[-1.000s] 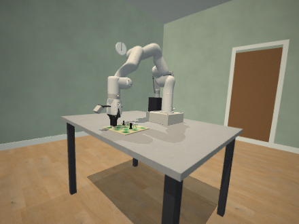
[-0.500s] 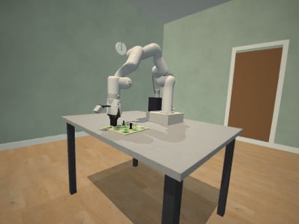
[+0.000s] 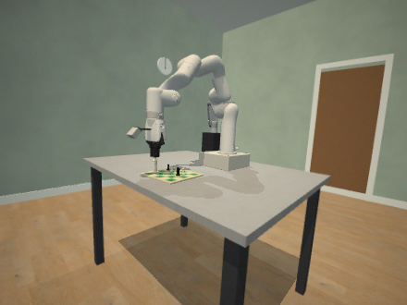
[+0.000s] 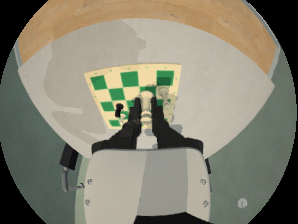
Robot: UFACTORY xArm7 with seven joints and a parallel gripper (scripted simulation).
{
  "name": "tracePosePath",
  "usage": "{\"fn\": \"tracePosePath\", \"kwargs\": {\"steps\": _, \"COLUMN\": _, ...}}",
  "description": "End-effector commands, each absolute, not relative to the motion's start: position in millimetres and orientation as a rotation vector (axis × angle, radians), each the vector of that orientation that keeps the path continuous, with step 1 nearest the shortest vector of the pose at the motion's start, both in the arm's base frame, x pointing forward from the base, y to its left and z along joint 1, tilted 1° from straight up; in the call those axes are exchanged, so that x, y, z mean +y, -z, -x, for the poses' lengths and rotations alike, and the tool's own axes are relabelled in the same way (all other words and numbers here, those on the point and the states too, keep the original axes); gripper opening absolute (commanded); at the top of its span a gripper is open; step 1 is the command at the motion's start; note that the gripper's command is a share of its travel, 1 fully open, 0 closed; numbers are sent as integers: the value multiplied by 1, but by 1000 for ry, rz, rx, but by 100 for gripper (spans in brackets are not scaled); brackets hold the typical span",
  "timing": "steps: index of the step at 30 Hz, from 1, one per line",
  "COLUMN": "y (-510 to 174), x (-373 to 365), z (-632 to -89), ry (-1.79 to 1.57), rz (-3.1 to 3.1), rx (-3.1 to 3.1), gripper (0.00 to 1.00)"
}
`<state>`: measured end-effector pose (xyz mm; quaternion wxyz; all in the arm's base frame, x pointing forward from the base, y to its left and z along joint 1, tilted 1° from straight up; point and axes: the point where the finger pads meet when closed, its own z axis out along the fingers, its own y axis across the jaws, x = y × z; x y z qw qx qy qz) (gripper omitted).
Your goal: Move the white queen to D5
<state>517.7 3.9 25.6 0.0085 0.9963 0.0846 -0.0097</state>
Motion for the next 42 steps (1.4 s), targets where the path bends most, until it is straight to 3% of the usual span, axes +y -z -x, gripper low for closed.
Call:
{"fn": "tracePosePath", "kwargs": {"steps": 1, "y": -49, "x": 4, "z": -520, "ry": 21, "rz": -3113, "rx": 264, "gripper": 0}}
{"fn": "tracePosePath", "kwargs": {"steps": 17, "y": -59, "x": 7, "z": -519, "ry": 22, "rz": -3112, "rx": 264, "gripper": 0}}
{"fn": "tracePosePath", "kwargs": {"steps": 26, "y": -58, "x": 102, "z": -468, "ry": 22, "rz": -3112, "rx": 245, "gripper": 0}}
{"fn": "tracePosePath", "kwargs": {"steps": 42, "y": -58, "x": 109, "z": -463, "ry": 20, "rz": -3114, "rx": 242, "gripper": 0}}
